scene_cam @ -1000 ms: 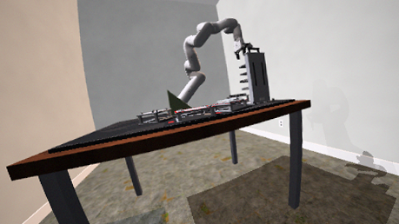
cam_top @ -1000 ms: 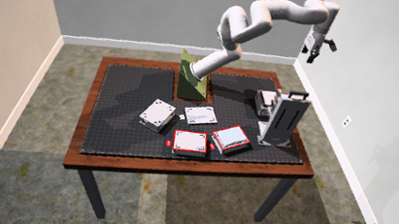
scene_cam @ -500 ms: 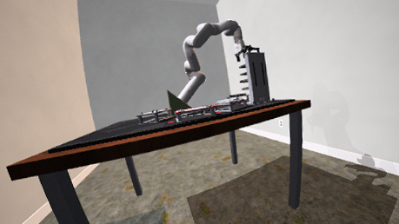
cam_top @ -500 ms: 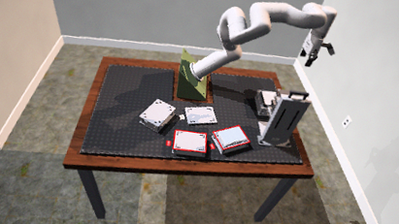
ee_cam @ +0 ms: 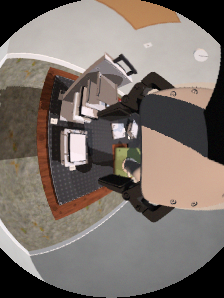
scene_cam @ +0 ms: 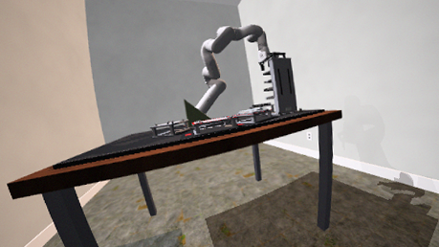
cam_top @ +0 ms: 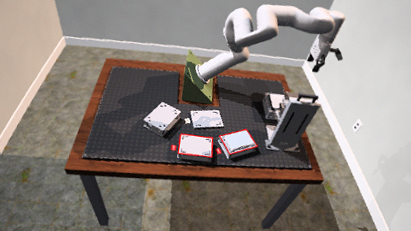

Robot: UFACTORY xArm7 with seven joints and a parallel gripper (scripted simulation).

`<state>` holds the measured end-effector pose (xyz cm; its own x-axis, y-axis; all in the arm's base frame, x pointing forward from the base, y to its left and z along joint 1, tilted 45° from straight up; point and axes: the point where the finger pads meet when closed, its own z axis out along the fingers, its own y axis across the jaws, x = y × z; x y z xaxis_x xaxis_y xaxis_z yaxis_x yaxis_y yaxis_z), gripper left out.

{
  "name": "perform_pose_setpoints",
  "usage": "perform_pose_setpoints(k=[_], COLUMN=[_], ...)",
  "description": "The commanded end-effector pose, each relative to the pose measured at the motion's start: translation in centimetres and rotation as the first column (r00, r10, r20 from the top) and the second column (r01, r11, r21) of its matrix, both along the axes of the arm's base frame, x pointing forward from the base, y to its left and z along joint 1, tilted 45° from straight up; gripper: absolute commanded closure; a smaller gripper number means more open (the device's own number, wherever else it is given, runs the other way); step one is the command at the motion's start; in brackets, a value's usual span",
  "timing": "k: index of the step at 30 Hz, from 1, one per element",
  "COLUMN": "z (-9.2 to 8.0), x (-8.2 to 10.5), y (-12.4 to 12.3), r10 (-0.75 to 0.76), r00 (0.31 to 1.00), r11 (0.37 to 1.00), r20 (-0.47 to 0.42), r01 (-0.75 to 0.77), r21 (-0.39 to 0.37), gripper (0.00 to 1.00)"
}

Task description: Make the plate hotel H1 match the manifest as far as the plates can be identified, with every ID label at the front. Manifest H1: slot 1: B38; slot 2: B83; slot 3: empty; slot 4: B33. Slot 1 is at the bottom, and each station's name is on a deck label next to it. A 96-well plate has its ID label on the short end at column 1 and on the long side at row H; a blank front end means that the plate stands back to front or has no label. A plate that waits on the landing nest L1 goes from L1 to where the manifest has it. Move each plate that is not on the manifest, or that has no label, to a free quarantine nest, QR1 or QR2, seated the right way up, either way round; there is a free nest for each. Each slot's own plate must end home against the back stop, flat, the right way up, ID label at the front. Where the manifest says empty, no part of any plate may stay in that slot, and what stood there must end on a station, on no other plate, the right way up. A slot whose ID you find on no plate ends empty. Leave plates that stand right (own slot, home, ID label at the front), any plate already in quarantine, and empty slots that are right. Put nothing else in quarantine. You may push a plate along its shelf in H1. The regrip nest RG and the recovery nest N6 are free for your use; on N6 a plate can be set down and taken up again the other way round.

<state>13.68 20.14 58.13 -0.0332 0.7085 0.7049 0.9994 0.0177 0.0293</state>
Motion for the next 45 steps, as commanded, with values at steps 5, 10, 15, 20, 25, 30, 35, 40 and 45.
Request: perform_pose_setpoints(k=[5,10,15,20,25,30,35,40,45], z=[-0.8,-1.4,-1.7,-2.3,-2.9,-3.2,-3.8,-4.4,-4.9], x=[0.0,0.0,0.0,0.0,0.0,0.1,0.1,0.1,0.1], y=[0.8,1.4,1.8,2.4,3.0,3.3,3.9,4.5,5.0], r10=[-0.001,-0.001,-0.001,-0.001,-0.001,-0.001,-0.001,-0.001,-0.001], r00=[1.0,1.0,1.0,1.0,1.0,1.0,1.0,1.0,1.0], r11=[1.0,1.0,1.0,1.0,1.0,1.0,1.0,1.0,1.0], r20=[0.0,0.0,0.0,0.0,0.0,0.0,0.0,0.0,0.0], r01=[0.001,0.001,0.001,0.001,0.001,0.001,0.001,0.001,0.001], r21=[0.003,0.003,0.003,0.003,0.003,0.003,0.003,0.003,0.003], gripper=[0.0,0.0,0.0,0.0,0.0,0.0,0.0,0.0,0.0])
